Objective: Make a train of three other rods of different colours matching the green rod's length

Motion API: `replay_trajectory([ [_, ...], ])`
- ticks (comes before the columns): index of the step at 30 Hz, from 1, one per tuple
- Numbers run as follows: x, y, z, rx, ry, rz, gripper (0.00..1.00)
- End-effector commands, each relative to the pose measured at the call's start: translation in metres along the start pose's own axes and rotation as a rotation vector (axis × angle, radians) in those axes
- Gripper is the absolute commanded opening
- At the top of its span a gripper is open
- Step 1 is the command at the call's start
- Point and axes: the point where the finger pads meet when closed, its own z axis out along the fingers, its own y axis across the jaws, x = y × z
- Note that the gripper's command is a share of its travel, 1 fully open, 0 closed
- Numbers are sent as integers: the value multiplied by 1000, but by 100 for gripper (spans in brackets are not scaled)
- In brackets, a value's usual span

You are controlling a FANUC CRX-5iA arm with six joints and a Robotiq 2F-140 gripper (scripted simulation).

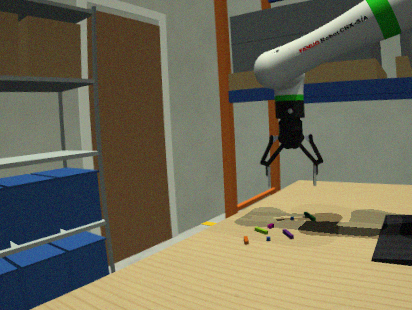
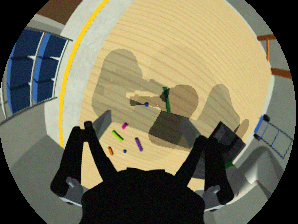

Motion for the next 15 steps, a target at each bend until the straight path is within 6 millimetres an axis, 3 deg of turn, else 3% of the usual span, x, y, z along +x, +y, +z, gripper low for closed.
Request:
replay_trajectory([
  [1, 0, 0, 0, 0, 0, -2, 100],
  [7, -1, -2, 0, 0, 0, -56, 100],
  [15, -9, -9, 3, 0, 0, -338, 100],
])
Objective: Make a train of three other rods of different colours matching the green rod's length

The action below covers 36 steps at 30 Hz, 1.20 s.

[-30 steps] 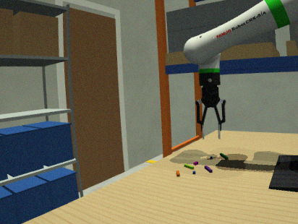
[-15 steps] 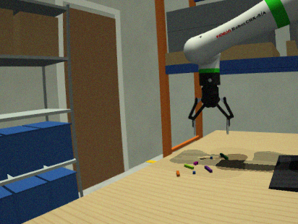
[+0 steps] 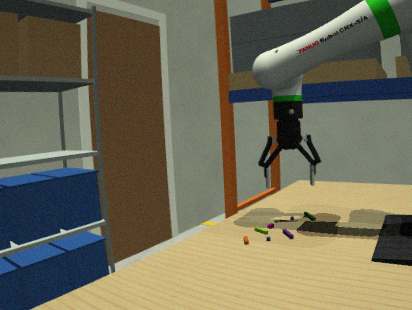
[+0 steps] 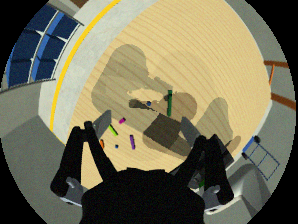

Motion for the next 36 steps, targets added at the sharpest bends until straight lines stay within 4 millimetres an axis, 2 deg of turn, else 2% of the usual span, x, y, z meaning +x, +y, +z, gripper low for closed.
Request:
replay_trajectory([
  [1, -3, -5, 1, 4, -5, -167, 100],
  [6, -6, -10, 2, 4, -4, -323, 100],
  [8, -6, -10, 2, 4, -4, -323, 100],
  [9, -8, -13, 3, 4, -4, -413, 100],
  [23, -18, -26, 7, 5, -3, -833, 100],
  [25, -18, -26, 7, 5, -3, -833, 100],
  [26, -20, -29, 7, 5, -3, -924, 100],
  [36, -27, -38, 10, 6, -2, -1220, 100],
])
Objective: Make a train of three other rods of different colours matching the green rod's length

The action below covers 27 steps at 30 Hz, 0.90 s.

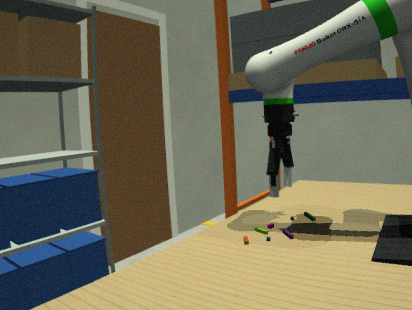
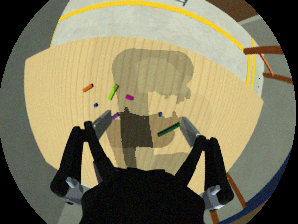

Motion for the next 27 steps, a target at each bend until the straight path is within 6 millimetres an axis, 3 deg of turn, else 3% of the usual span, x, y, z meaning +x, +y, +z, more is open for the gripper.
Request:
replay_trajectory([
  [1, 3, -6, 1, 9, 0, -167, 100],
  [6, 4, -9, 2, 9, 0, -260, 100],
  [7, 6, -12, 3, 9, 1, -351, 100],
  [27, 14, -33, 7, 9, 4, -940, 100],
])
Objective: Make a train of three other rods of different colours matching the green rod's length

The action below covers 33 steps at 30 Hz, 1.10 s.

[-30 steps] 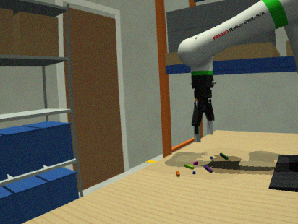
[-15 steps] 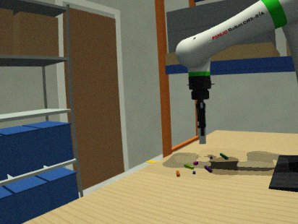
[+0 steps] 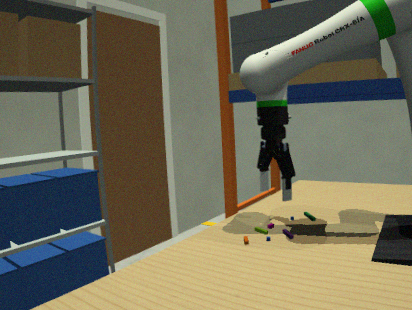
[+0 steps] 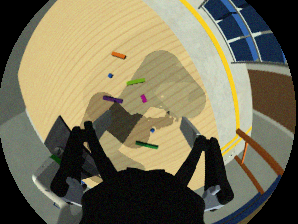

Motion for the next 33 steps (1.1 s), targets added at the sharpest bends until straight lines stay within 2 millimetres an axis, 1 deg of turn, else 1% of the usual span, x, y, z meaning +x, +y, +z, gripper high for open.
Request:
replay_trajectory([
  [1, 6, -2, 1, 7, 6, -167, 100],
  [11, 16, -7, 3, 6, 7, -460, 100],
  [18, 17, -8, 4, 6, 7, -486, 100],
  [19, 17, -8, 4, 6, 7, -486, 15],
  [33, 17, -8, 4, 6, 7, -486, 15],
])
